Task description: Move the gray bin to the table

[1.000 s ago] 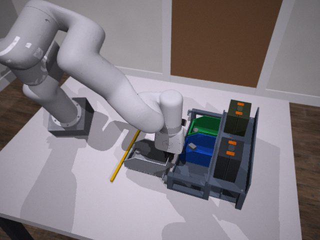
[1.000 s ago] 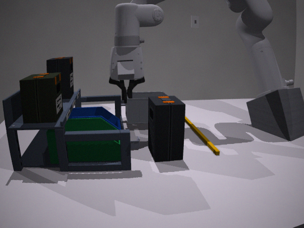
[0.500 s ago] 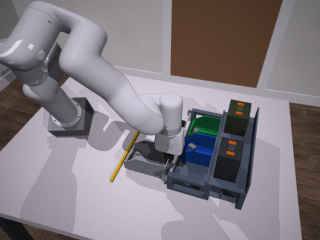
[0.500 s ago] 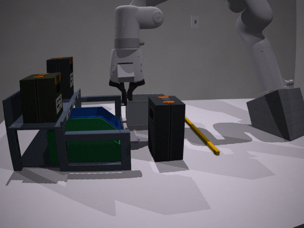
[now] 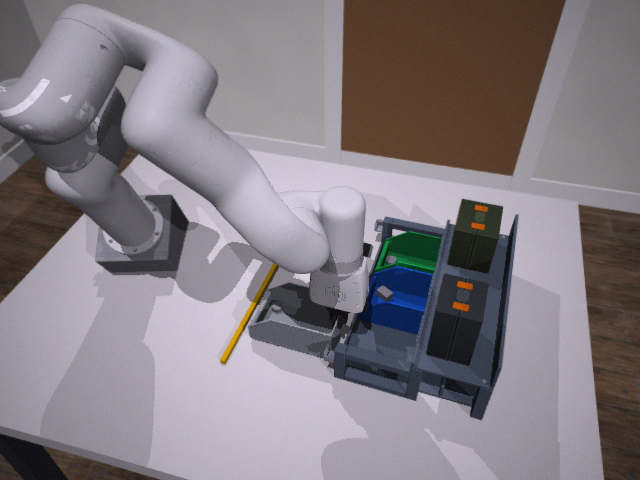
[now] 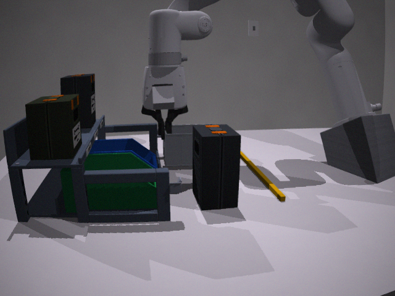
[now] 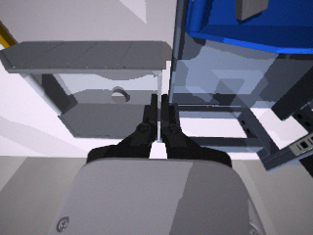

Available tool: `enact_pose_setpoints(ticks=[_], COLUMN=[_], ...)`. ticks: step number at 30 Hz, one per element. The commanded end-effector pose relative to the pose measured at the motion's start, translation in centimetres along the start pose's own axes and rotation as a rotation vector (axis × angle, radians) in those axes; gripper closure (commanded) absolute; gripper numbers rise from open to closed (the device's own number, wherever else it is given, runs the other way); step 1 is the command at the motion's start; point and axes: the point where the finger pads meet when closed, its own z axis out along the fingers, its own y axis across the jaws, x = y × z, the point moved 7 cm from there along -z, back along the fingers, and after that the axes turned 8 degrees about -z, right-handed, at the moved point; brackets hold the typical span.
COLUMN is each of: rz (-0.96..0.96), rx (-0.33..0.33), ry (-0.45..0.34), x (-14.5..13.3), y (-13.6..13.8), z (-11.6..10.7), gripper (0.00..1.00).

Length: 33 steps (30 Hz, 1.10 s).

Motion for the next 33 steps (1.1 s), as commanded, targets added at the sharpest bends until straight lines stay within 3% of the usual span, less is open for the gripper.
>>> enact_pose_setpoints(ticks=[1, 27, 28, 33], rz=[0.001, 0.001, 0.001, 0.001], rx=[-0.004, -0.004, -0.004, -0.004], ry=[0.000, 0.000, 0.000, 0.000], x=[-0.03, -0.03, -0.03, -0.03], y=[0.12, 0.12, 0.12, 0.12], z=[0.16, 0.70, 0.69, 0.69], gripper=[1.00, 1.00, 0.67, 0.67])
